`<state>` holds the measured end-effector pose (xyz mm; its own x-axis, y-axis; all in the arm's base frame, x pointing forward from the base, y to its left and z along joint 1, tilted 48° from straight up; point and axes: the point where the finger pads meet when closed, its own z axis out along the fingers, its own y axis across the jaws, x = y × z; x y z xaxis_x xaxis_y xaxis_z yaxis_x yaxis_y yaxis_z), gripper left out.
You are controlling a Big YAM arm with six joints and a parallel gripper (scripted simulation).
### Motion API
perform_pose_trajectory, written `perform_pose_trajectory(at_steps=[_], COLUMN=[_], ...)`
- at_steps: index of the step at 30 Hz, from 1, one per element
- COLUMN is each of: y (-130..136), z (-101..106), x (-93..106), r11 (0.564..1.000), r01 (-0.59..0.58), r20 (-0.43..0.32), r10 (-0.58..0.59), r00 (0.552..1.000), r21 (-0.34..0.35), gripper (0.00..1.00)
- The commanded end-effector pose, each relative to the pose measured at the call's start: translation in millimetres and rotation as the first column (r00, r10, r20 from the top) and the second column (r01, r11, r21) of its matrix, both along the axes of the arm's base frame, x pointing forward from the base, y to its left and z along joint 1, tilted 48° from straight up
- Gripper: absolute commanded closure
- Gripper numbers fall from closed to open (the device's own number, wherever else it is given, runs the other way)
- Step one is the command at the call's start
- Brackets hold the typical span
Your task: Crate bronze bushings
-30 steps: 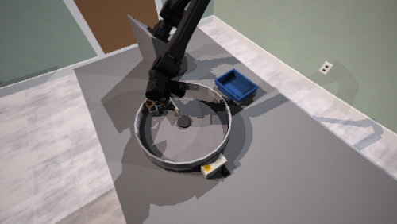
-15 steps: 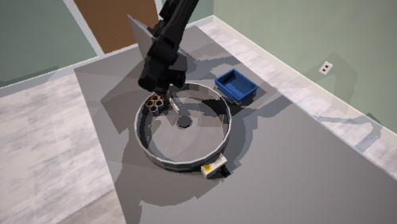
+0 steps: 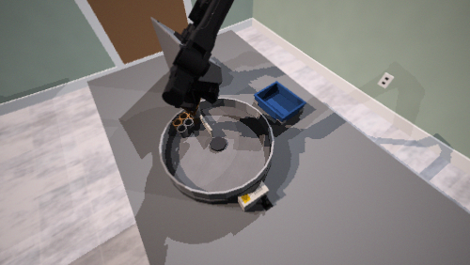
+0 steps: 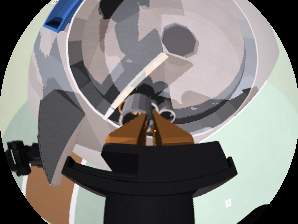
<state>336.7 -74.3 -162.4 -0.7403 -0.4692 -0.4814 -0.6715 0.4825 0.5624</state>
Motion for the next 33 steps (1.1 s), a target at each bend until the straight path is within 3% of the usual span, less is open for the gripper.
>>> perform_pose_trajectory(at_steps=[1,25,29,33], y=[-17,-17,-6,-3], z=[8,8,4,7], x=[16.3,16.3,28.9,55.8], r11=[1.0,1.0,1.0,1.0], r01=[0.011,0.011,0.0,0.0], r20=[0.046,0.046,0.024,0.025], r10=[-0.01,-0.01,0.001,0.001], r00=[0.999,0.999,1.0,1.0], r21=[-0.024,-0.024,-0.014,-0.013], gripper=[1.0,1.0,1.0,1.0])
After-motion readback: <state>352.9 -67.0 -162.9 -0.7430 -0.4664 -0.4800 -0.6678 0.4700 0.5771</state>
